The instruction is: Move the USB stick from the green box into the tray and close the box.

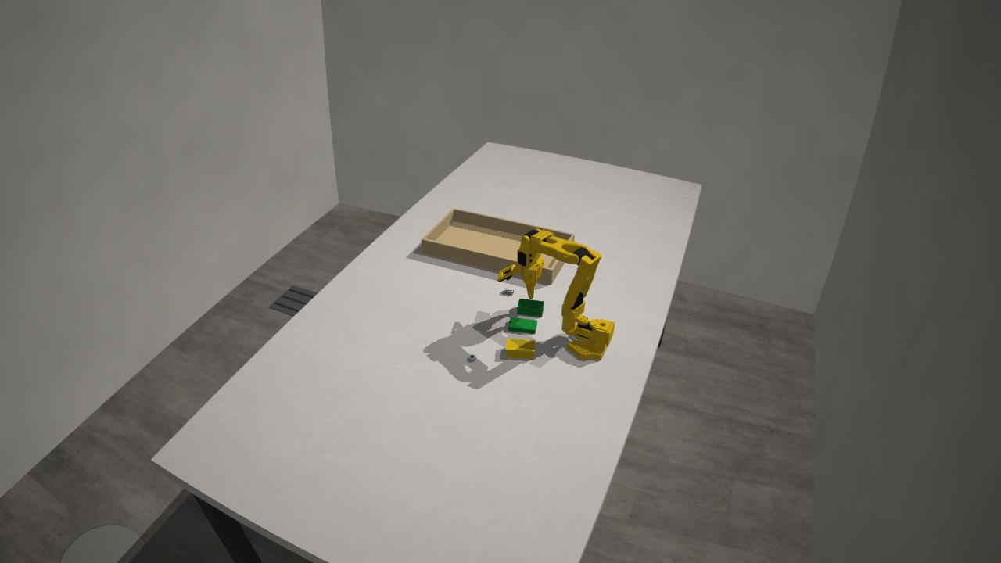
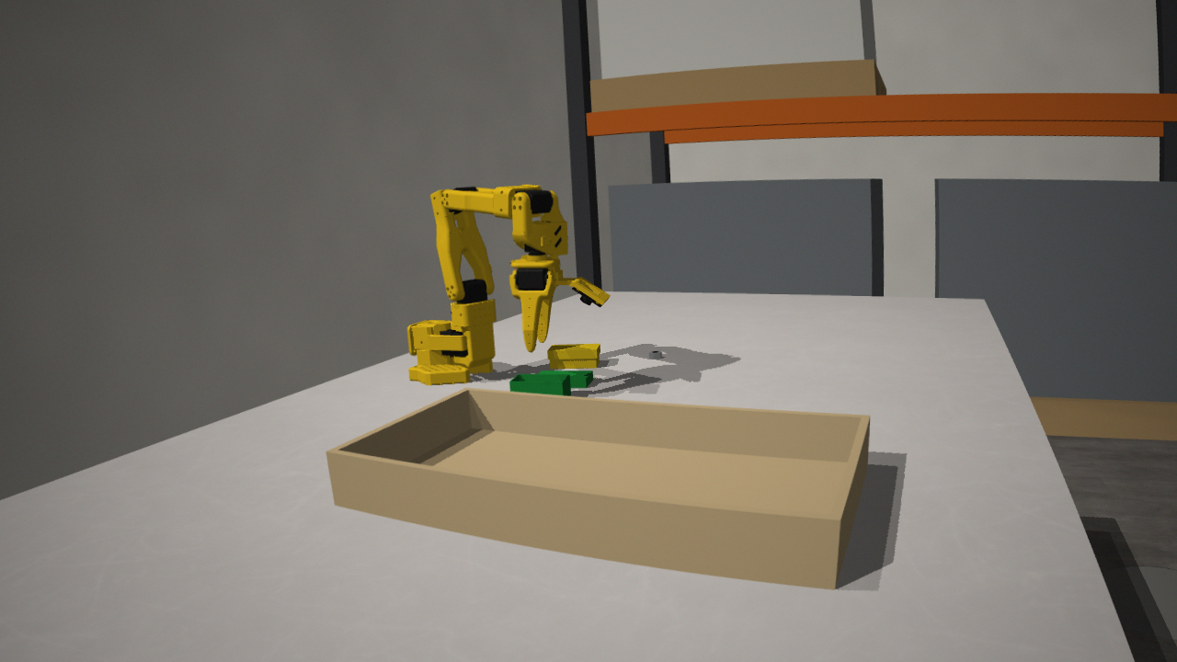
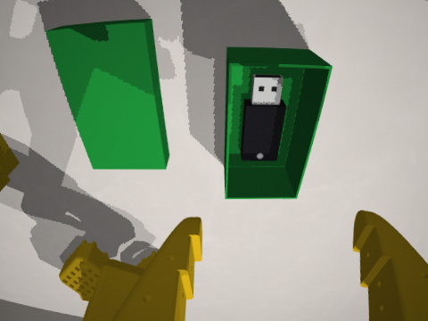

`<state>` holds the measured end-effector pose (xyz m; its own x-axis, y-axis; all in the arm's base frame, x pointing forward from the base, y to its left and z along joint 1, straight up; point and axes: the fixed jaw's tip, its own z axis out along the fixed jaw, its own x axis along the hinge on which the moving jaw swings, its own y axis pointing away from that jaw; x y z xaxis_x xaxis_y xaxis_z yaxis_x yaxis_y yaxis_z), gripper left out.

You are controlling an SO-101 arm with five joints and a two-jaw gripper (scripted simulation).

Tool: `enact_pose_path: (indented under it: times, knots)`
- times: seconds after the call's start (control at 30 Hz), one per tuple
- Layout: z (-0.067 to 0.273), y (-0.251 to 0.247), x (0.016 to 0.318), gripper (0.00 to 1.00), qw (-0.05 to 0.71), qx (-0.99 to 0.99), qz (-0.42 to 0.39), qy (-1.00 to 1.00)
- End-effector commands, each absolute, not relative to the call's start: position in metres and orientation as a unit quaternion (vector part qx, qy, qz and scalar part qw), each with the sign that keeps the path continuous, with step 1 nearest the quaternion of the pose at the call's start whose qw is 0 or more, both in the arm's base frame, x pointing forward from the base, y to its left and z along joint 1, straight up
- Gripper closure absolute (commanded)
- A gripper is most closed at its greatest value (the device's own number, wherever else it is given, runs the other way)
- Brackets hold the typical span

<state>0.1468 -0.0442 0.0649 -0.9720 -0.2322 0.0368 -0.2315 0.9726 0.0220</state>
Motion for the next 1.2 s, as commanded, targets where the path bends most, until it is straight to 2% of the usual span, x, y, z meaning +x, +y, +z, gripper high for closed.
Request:
enact_pose_path:
  times: [0.0,1.17]
  knots:
    - [0.0692,-0.0475,0.1528,0.72,0.0,0.105,0.0,-0.994]
    - [0.0703,-0.0519,0.1564,0.72,0.0,0.105,0.0,-0.994]
